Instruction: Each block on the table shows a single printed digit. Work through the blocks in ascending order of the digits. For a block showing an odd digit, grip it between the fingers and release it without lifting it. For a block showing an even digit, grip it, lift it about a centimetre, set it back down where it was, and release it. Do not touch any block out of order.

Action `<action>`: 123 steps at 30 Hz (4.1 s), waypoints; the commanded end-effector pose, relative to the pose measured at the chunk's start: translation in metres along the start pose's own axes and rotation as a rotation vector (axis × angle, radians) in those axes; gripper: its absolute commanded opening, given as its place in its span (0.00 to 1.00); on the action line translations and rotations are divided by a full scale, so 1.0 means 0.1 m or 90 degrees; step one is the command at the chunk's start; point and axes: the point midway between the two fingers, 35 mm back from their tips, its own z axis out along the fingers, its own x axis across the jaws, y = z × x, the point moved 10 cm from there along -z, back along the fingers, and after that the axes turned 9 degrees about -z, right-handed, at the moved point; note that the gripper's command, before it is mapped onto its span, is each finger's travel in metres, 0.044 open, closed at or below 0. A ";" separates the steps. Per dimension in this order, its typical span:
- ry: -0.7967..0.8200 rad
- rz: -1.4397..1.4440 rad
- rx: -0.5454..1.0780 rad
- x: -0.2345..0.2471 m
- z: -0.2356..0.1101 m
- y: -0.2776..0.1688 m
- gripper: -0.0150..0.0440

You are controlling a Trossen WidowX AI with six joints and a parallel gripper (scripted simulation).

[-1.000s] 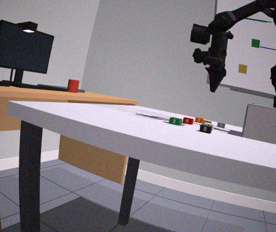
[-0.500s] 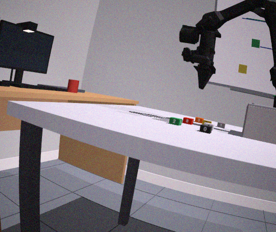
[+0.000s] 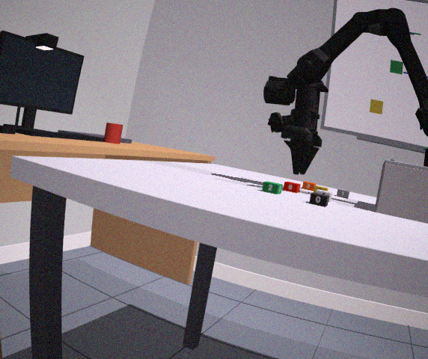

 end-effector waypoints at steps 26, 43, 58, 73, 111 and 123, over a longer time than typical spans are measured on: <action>-0.003 -0.002 -0.019 -0.01 0.35 0.04 0.93; -0.003 -0.002 -0.019 -0.01 0.35 0.04 0.46; -0.003 -0.002 -0.027 -0.02 0.31 0.04 0.46; -0.003 -0.002 -0.019 -0.01 0.20 0.04 0.46; -0.003 -0.002 -0.019 -0.01 0.35 0.04 0.77; -0.003 -0.002 -0.019 -0.01 -0.01 0.03 0.93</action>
